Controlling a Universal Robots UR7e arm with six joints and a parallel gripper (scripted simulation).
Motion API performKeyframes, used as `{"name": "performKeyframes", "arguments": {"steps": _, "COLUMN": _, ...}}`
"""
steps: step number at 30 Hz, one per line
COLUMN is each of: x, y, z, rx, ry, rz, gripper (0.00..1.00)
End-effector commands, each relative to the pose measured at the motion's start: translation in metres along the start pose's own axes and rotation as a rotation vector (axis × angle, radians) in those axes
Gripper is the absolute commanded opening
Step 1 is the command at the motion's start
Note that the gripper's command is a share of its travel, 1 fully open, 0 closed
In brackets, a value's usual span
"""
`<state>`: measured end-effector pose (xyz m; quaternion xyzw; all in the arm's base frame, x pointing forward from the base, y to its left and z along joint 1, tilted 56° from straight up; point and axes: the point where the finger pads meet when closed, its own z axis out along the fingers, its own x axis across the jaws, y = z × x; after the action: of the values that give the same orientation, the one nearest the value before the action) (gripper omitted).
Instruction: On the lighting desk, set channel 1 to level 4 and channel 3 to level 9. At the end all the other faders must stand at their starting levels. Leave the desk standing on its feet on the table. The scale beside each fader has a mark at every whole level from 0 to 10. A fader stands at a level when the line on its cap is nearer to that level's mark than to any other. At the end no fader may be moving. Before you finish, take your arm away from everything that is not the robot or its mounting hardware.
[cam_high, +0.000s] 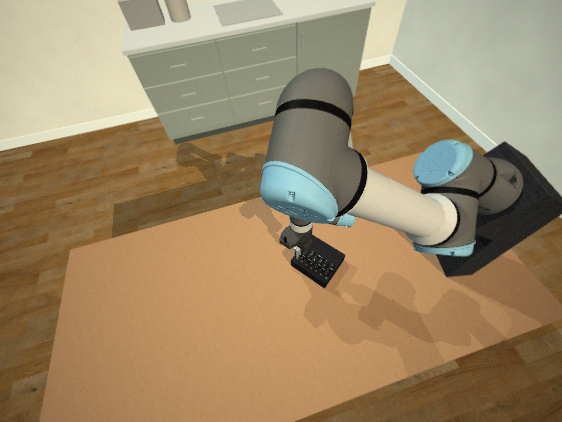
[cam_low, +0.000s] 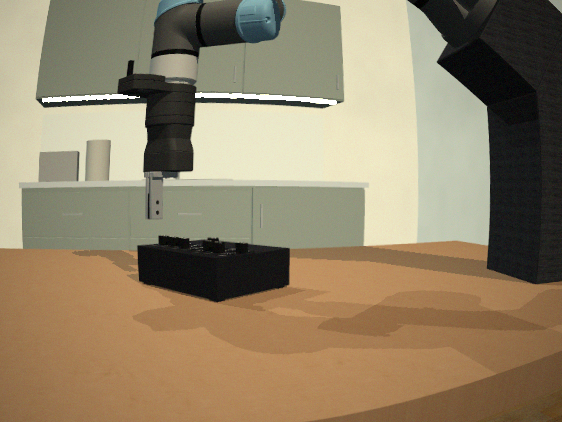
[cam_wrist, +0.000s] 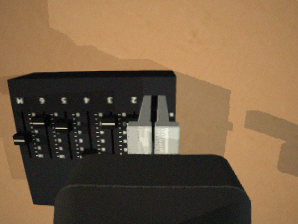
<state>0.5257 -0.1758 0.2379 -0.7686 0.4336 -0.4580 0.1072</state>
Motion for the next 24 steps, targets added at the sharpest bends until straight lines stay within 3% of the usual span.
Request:
{"name": "performKeyframes", "arguments": {"steps": 1, "x": 0.002, "y": -0.002, "z": 0.003, "rx": 0.002, "ry": 0.004, "rz": -0.003, "gripper": 0.0}}
{"name": "performKeyframes", "arguments": {"steps": 24, "x": 0.003, "y": -0.002, "z": 0.016, "rx": 0.002, "ry": 0.004, "rz": -0.003, "gripper": 0.0}}
